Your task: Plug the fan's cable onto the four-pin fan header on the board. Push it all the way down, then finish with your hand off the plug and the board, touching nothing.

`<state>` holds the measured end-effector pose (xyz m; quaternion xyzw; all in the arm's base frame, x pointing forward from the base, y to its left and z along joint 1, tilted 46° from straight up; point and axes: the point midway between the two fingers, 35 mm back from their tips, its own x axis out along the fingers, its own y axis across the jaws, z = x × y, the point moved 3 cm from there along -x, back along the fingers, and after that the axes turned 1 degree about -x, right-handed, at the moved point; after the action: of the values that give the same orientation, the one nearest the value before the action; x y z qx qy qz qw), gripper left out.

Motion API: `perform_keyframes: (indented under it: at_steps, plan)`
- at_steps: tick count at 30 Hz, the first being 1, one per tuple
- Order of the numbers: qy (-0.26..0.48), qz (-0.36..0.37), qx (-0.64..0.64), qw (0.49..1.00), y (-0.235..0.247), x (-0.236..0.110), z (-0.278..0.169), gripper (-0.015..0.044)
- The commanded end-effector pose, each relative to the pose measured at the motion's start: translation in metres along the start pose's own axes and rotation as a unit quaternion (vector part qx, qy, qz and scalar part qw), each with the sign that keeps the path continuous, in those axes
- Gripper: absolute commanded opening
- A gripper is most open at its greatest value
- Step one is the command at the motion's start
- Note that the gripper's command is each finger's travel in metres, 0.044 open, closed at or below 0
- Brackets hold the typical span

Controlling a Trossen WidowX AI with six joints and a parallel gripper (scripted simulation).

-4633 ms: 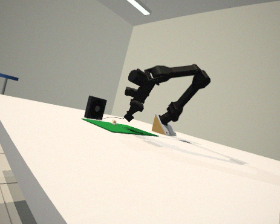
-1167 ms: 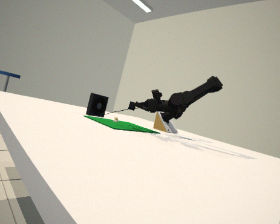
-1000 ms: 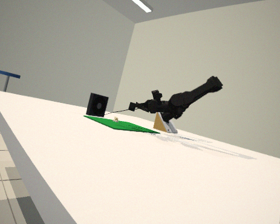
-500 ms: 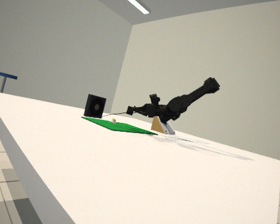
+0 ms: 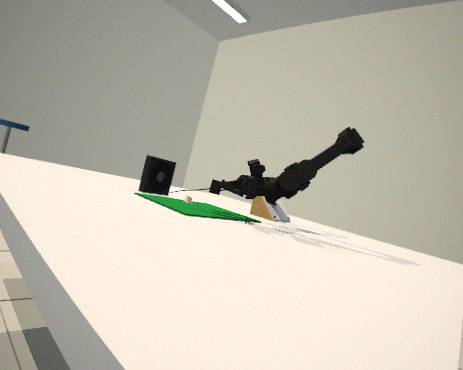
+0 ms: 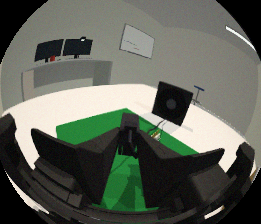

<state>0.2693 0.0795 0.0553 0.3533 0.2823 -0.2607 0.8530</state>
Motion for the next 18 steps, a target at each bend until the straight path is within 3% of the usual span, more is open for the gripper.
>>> perform_keyframes:
  at_steps: [1, 18]
  plan:
    - [-0.002, 0.0, 0.003, 1.0, 0.001, 0.0, -0.003, 0.0]
    - [-0.002, 0.0, 0.003, 1.0, 0.001, 0.003, -0.019, 0.0]
